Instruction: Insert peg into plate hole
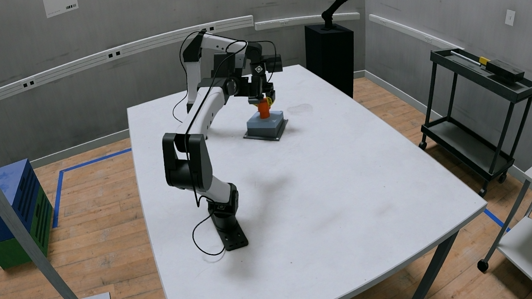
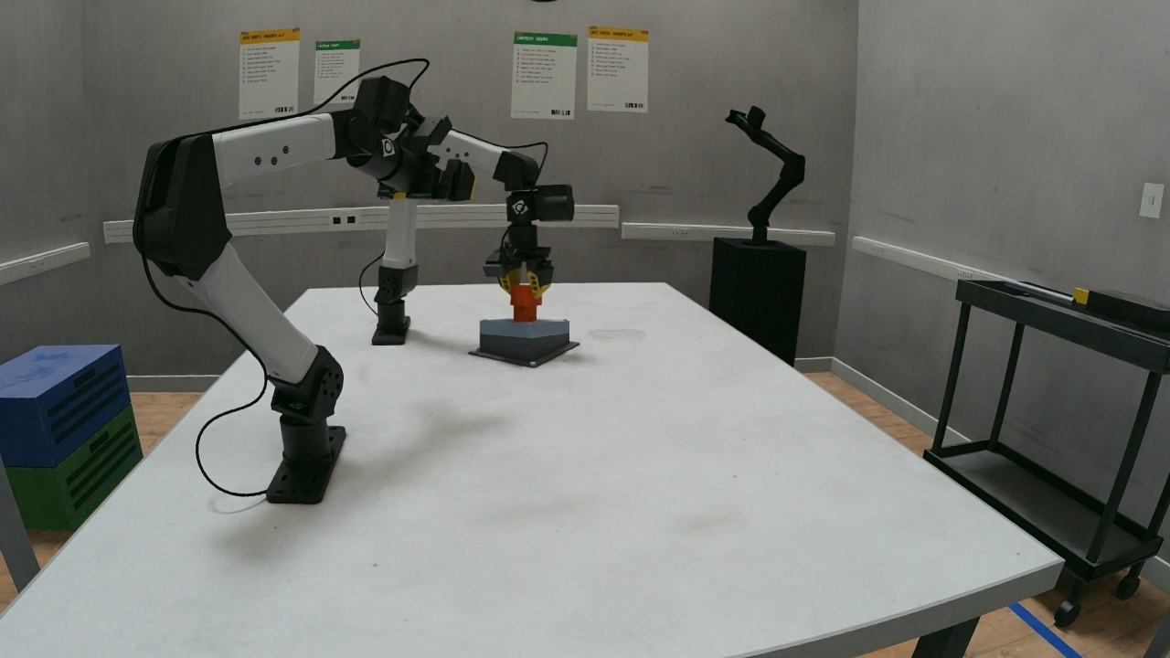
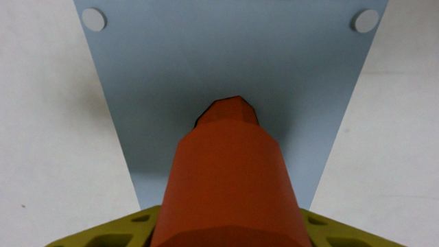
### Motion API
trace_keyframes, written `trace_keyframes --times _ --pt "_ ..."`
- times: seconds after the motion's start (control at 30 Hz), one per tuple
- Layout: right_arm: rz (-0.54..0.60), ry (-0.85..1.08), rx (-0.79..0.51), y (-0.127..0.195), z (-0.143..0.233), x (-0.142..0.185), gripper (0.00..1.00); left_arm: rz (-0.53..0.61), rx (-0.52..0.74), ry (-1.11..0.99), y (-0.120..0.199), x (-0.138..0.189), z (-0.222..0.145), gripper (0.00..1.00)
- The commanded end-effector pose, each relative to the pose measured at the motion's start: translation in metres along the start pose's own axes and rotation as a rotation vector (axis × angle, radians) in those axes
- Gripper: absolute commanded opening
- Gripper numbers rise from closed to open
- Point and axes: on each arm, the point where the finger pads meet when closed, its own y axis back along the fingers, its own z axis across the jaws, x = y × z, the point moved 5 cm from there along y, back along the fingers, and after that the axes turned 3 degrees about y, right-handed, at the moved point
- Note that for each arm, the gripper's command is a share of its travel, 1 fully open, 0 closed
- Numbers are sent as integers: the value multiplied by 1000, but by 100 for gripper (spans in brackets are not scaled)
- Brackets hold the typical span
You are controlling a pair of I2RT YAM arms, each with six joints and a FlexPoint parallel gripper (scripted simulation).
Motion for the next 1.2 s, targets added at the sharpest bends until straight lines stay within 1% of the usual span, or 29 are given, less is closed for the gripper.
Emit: trace_keyframes --times 0.0,0.7,1.0,1.07,1.1,1.17 --pt "-29 -3 6 5 -1 -8 100 8 -63 0 8 -2 6 35" --pt "-29 -3 6 5 -1 -8 100 7 -37 -3 -12 -4 6 35" --pt "-29 -3 6 5 -1 -8 100 11 -48 -2 -13 -5 6 35" --pt "-29 -3 6 5 -1 -8 100 7 -27 -5 -17 -5 4 35" --pt "-29 -3 6 5 -1 -8 100 6 -20 -5 -17 -5 2 35" --pt "-29 -3 6 5 -1 -8 100 9 -38 -3 -4 -6 5 35"
